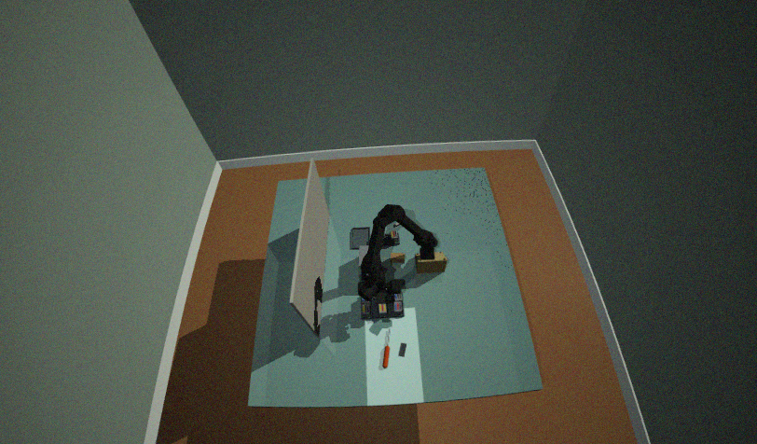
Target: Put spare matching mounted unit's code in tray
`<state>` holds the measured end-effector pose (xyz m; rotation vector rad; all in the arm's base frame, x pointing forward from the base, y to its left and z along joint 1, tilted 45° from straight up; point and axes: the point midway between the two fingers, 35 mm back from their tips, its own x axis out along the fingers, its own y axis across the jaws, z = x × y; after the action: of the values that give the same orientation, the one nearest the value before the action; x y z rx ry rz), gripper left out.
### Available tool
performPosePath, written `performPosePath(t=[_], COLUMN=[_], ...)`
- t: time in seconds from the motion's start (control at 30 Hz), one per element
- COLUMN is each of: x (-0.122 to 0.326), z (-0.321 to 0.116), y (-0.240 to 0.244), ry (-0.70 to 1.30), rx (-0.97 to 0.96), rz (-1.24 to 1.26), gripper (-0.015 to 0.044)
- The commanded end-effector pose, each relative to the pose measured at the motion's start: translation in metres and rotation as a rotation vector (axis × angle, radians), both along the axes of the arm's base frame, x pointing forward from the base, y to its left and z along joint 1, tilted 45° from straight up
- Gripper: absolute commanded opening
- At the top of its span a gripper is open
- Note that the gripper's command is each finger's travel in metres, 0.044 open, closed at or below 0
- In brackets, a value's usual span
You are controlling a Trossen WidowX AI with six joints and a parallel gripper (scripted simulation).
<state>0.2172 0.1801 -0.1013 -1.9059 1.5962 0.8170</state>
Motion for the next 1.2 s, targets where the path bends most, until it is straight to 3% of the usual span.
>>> performPosePath(t=[0.0, 1.17], x=[-0.001, 0.004], z=[-0.006, -0.043], y=[-0.006, -0.042], ry=[0.006, 0.005], rx=[-0.010, -0.014], rz=[0.006, 0.005], gripper=[0.0300, 0.0300])
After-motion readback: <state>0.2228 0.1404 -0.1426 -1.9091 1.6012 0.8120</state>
